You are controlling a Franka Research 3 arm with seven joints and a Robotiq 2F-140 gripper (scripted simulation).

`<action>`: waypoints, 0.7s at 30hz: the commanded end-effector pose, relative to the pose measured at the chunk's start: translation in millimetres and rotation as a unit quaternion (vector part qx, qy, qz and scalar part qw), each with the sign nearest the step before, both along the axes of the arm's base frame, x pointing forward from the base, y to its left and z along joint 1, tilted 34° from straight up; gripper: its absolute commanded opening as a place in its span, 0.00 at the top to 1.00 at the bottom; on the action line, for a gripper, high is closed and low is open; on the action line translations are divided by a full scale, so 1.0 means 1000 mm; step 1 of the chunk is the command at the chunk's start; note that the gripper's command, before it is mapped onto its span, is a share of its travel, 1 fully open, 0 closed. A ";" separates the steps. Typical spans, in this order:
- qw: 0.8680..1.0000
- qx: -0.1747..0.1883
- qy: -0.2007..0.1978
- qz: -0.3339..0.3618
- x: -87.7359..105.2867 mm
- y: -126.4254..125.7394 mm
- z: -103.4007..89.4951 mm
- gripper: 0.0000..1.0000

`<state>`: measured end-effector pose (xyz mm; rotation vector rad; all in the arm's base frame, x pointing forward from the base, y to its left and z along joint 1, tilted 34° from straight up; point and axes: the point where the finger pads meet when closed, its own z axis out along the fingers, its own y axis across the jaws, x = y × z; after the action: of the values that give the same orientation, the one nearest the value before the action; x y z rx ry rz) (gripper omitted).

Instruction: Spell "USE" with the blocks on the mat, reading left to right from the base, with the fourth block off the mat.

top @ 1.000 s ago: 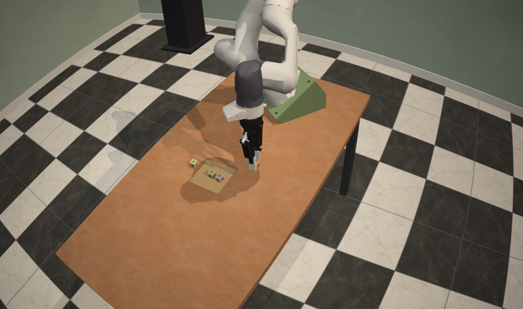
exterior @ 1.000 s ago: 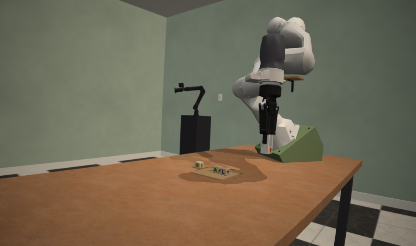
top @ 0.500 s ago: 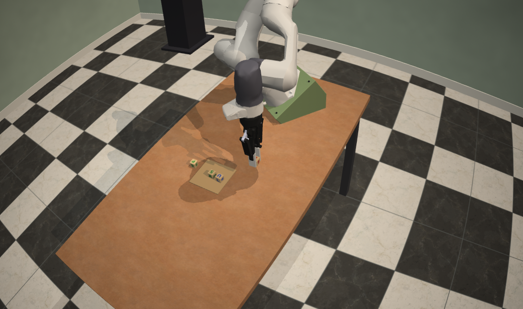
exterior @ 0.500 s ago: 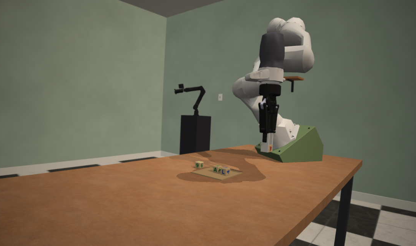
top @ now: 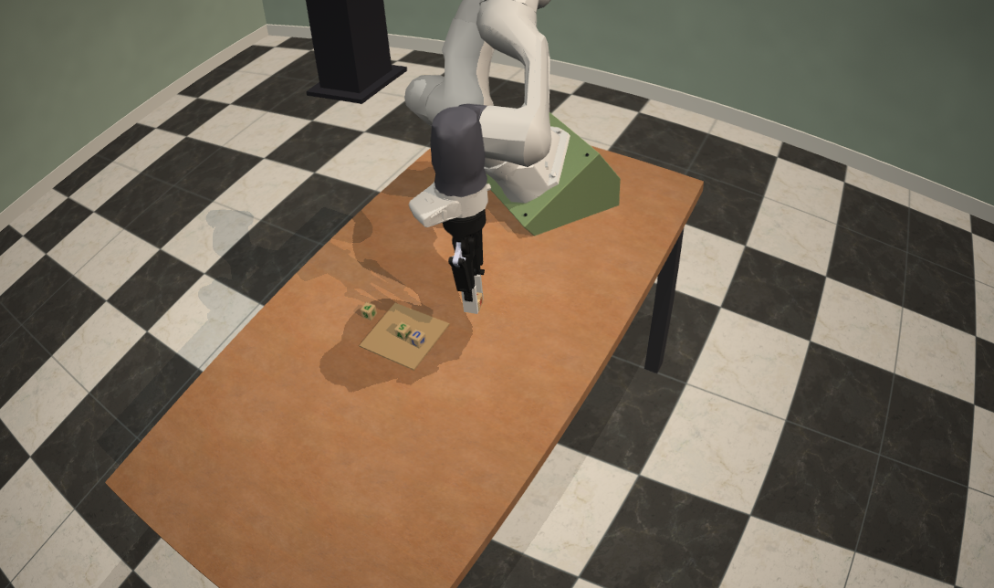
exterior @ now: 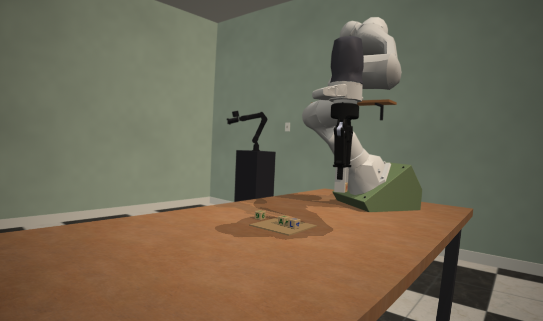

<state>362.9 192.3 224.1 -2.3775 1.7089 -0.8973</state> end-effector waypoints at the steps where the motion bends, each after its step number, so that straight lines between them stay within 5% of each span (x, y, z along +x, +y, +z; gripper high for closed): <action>1: 0.998 -0.038 0.013 0.057 0.003 -0.004 0.006 0.87; 21: 0.975 -0.115 0.047 0.183 0.009 -0.019 0.029 0.87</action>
<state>369.2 176.7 249.4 -2.6896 1.3334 -0.9486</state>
